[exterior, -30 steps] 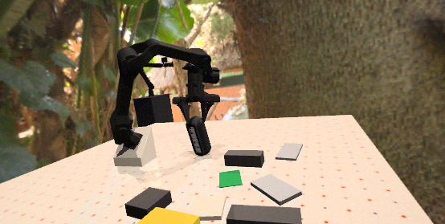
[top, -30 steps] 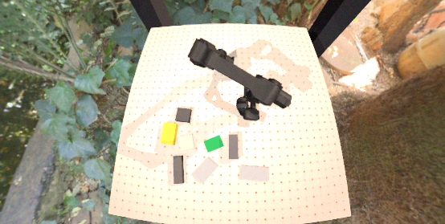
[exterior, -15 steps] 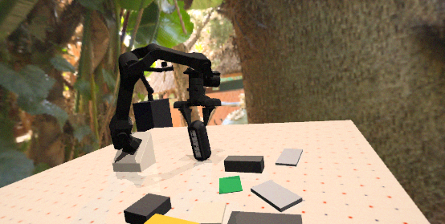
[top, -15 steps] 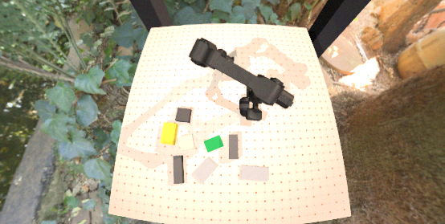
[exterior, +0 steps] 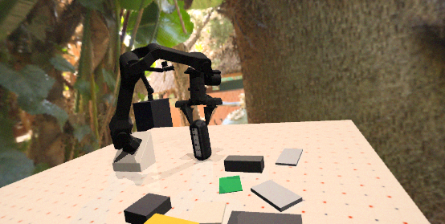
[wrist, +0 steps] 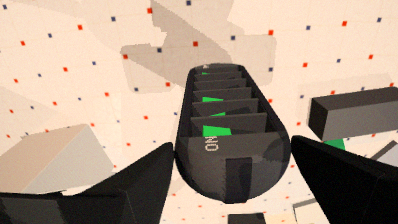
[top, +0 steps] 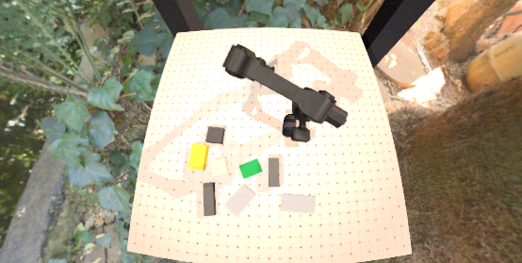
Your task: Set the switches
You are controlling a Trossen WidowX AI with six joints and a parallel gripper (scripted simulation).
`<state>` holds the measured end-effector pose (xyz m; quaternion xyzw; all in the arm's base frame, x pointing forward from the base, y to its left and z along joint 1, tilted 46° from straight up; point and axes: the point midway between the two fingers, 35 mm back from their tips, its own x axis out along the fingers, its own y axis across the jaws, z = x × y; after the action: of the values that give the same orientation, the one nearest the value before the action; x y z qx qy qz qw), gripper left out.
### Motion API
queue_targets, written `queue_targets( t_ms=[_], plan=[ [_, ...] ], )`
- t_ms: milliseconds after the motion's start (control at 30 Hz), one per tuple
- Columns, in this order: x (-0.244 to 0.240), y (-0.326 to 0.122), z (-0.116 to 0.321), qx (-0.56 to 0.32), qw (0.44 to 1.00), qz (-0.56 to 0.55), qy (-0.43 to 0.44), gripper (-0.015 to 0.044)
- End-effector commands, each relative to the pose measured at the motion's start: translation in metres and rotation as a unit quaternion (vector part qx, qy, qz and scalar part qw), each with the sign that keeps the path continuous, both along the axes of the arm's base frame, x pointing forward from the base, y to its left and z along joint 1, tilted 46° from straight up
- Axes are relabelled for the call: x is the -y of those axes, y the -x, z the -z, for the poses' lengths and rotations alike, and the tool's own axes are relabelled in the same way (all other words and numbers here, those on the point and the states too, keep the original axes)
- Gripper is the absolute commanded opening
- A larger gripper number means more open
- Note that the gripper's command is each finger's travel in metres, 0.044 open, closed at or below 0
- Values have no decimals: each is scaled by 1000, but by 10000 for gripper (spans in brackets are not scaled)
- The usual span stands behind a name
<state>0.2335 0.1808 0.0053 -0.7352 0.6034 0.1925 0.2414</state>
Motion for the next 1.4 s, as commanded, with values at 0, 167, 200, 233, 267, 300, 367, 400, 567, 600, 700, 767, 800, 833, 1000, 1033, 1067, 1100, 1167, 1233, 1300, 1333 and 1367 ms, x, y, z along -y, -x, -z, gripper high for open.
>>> queue_targets(
  t_ms=[0,167,200,233,267,300,367,400,567,600,700,767,800,833,1000,1033,1067,1100,1167,1233,1300,1333,1367],
  plan=[
    [-2,0,6,-4,1000,0,-6,336],
    [-5,0,9,-4,1000,0,-11,336],
    [-5,0,9,-5,1000,0,-13,336],
    [-6,0,10,-5,1000,-1,-14,336],
    [-6,0,10,-5,1000,-1,-15,336],
    [-7,0,11,-5,1000,-1,-16,336],
    [-8,0,12,-6,1000,-1,-18,336],
    [-8,0,13,-6,1000,-1,-19,336],
    [-11,0,16,-7,1000,-2,-25,336],
    [-11,0,16,-7,1000,-2,-26,336],
    [-12,0,18,-7,1000,-2,-30,336],
    [-13,0,19,-8,999,-3,-32,336],
    [-14,0,20,-8,999,-3,-33,336],
    [-14,0,20,-8,999,-3,-34,336],
    [-16,0,23,-9,999,-4,-40,336],
    [-17,0,24,-9,999,-4,-41,336],
    [-17,0,25,-9,999,-4,-42,336],
    [-18,0,25,-9,999,-4,-43,336],
    [-18,0,26,-10,999,-4,-45,336],
    [-19,0,28,-10,999,-5,-48,336],
    [-20,0,29,-10,999,-5,-50,336],
    [-20,0,30,-11,999,-5,-51,336],
    [-21,0,30,-11,999,-5,-52,336]
  ],
)
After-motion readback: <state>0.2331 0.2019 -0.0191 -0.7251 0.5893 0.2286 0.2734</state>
